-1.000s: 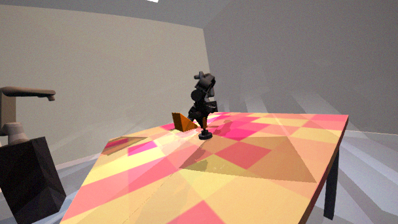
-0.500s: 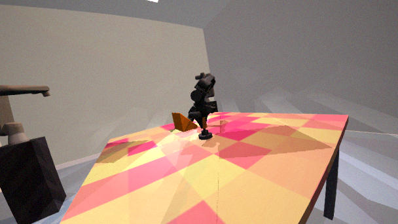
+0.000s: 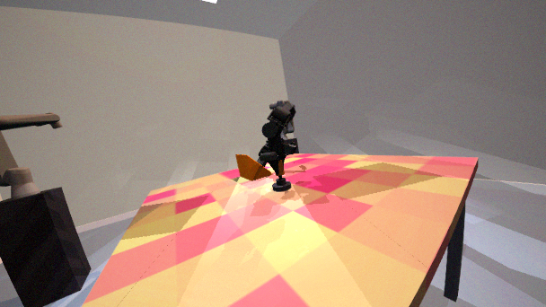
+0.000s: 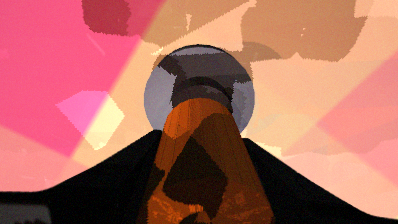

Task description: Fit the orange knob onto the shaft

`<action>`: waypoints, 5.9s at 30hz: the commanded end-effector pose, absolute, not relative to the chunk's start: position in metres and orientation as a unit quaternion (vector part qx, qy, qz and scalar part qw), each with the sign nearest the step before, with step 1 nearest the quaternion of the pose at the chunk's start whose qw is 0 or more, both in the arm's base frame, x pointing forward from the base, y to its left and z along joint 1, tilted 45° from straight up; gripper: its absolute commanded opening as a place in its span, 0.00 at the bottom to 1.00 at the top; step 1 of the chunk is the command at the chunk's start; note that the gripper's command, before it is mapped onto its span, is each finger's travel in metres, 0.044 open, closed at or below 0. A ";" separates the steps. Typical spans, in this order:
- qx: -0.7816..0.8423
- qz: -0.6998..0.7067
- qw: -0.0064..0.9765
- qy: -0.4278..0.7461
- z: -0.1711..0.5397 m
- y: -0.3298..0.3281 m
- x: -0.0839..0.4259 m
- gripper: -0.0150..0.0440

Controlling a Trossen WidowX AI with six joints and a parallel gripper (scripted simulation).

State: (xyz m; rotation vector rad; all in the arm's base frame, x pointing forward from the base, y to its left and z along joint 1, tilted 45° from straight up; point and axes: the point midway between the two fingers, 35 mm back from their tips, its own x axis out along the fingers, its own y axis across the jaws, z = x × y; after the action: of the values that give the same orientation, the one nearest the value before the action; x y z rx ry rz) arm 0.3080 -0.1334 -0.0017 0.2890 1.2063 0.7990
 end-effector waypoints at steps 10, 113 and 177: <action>0.075 0.404 0.749 0.519 -0.006 -0.133 0.309 0.25; 0.075 0.404 0.749 0.519 -0.001 -0.135 0.310 0.25; -0.003 0.456 0.753 0.474 -0.005 -0.134 0.310 0.25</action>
State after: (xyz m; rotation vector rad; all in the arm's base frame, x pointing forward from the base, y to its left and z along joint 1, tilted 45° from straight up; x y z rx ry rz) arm 0.3108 -0.1331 -0.0030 -0.0070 1.0375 0.9945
